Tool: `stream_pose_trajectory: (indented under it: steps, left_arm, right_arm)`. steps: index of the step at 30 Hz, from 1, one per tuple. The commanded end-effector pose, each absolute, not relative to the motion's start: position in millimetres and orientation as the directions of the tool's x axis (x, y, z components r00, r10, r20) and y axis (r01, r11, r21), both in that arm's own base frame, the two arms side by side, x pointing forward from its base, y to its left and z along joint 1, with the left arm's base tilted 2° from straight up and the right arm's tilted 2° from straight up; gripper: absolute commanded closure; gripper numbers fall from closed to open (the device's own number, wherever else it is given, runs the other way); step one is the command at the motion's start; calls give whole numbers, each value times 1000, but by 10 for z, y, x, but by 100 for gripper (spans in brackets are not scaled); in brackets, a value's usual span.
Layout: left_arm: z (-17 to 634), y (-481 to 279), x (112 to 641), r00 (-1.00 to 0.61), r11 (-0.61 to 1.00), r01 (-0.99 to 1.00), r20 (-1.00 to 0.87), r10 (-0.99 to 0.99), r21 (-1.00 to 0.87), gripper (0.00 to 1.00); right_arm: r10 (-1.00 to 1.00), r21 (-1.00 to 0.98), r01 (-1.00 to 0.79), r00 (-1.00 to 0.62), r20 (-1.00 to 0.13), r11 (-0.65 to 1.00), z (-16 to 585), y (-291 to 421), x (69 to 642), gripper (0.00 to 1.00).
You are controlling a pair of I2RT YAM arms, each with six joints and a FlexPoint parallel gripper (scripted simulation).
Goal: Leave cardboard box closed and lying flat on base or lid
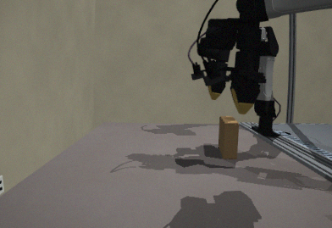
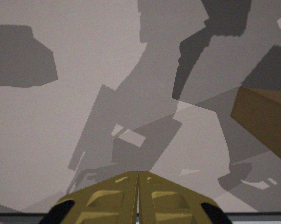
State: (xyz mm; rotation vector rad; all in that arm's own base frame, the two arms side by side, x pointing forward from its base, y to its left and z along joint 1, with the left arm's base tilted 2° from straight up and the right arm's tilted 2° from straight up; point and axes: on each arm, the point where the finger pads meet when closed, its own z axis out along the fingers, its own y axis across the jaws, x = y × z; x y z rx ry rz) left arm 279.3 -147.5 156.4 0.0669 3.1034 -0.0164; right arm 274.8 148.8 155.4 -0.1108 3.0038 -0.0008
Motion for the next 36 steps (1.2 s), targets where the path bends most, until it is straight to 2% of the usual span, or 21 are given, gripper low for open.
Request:
stream_pose_trajectory:
  steps: [1, 3, 7, 8, 15, 19, 36]
  left_arm:
    - [1445, -1493, 2670, -997, 998, 53, 51, 55, -25, 100]
    - [1403, -1604, 2735, -996, 994, 94, 8, 94, -54, 100]
    - [1345, -1648, 2767, -993, 990, 119, -8, 119, -70, 100]
    - [1307, -1651, 2794, -992, 989, 125, -13, 124, -76, 100]
    - [1116, -1826, 2881, -973, 966, 226, -71, 219, -127, 100]
    - [1260, -1791, 2901, -956, 947, 277, -151, 253, -163, 100]
    - [1255, -1794, 2899, -862, 845, 483, -293, 413, -229, 100]
  right_arm:
    - [-19, 6, -19, -1000, 0, 1000, 1556, 1485, 2718, 100]
    - [-7, 6, -6, -999, 44, 1000, 1554, 1484, 2718, 100]
    - [-61, 6, -61, -996, 60, 998, 1407, 1533, 2594, 100]
    - [-77, 44, -78, -997, -11, 996, 1501, 1588, 2621, 100]
    - [-163, 93, -169, -984, -76, 981, 1302, 1761, 2533, 100]
    - [-210, 118, -223, -971, -115, 968, 1189, 1863, 2482, 100]
    - [-355, 188, -411, -895, -269, 892, 1177, 1830, 2506, 100]
